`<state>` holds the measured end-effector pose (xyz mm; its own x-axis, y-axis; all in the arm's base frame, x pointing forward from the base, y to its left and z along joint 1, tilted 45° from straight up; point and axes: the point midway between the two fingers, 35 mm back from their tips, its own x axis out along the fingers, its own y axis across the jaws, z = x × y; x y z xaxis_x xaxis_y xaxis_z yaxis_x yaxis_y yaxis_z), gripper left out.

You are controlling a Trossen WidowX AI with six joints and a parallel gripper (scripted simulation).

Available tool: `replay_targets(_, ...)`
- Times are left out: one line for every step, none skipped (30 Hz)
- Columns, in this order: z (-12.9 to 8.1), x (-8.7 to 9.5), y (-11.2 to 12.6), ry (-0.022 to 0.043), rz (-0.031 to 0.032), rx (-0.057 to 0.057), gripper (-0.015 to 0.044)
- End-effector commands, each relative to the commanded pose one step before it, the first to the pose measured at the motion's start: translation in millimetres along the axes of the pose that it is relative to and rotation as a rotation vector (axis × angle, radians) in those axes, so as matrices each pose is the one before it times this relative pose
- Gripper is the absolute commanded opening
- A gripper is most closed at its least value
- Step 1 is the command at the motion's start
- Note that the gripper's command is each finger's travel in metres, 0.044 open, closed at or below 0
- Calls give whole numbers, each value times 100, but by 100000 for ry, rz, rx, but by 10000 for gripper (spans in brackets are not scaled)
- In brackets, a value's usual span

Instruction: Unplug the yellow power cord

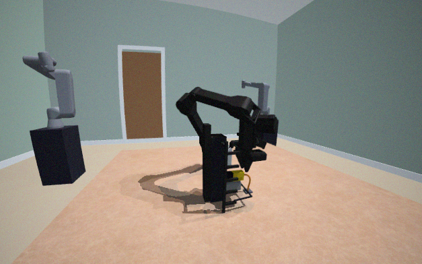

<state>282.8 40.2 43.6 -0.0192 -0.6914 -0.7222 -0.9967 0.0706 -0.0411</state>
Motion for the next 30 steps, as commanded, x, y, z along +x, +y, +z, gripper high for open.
replay_targets(-800,156,92,761,333,-470,160)
replay_targets(-164,3,7,15,3,-1,160)
replay_targets(-164,3,8,16,3,-1,160)
replay_targets(-164,3,9,17,3,-1,160)
replay_targets(-164,4,10,17,3,0,160)
replay_targets(-163,4,10,18,3,0,160)
replay_targets(-133,3,9,15,3,0,160)
replay_targets(-81,2,6,10,2,0,160)
replay_targets(-27,1,2,3,1,0,160)
replay_targets(0,0,0,0,0,0,160)
replay_targets(0,24,-1,0,0,0,160)
replay_targets(0,49,-1,1,-1,1,160)
replay_targets(0,67,-1,1,-1,1,160)
replay_targets(0,87,-1,2,-2,1,160)
replay_targets(0,109,-1,3,-2,1,160)
replay_targets(-1,134,-1,4,-2,2,160)
replay_targets(-1,155,-1,5,-3,2,160)
replay_targets(-2,164,0,7,-2,3,160)
replay_targets(-2,165,1,8,-2,3,160)
replay_targets(-2,136,2,7,-2,2,160)
replay_targets(-1,82,1,5,-1,2,160)
replay_targets(-1,27,1,2,0,1,160)
replay_targets(0,0,0,0,0,0,160)
replay_targets(0,0,0,0,0,0,160)
replay_targets(95,-237,-5,-460,66,231,134)
replay_targets(0,0,0,0,0,0,108)
replay_targets(0,0,0,0,0,0,81)
replay_targets(0,0,0,0,0,0,55)
replay_targets(0,0,0,0,0,0,48)
replay_targets(0,0,0,0,0,0,42)
